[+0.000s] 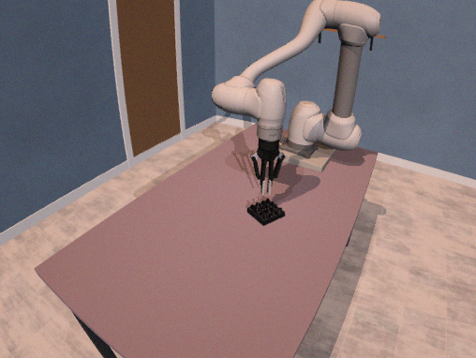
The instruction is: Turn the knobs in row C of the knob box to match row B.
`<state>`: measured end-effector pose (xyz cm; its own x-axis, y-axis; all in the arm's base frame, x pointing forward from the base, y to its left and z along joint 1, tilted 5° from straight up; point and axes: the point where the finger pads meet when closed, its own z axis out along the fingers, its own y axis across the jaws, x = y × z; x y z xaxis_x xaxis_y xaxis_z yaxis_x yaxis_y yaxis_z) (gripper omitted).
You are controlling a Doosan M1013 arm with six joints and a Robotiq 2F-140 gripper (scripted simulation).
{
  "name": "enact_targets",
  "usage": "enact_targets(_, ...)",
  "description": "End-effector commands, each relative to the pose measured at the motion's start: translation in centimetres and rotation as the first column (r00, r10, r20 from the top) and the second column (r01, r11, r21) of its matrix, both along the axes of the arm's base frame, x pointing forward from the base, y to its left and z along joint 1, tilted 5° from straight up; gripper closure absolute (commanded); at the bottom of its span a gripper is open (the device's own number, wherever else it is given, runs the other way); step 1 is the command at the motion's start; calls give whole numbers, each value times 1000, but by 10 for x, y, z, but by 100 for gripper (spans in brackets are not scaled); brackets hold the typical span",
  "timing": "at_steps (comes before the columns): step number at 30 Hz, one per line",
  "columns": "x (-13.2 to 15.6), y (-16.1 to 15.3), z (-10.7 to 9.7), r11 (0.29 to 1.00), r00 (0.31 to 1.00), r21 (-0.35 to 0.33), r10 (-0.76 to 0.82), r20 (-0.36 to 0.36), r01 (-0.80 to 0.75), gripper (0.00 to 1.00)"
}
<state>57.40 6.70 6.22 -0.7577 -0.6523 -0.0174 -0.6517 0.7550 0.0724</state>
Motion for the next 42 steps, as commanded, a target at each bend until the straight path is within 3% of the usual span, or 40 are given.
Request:
enact_targets(1, -2, -5, 2, 988, 988, 17, 154, 12, -154, 88)
enact_targets(9, -6, -12, 4, 928, 928, 20, 371, 31, -371, 88)
enact_targets(42, -6, -13, 4, 927, 927, 20, 373, 31, -374, 88)
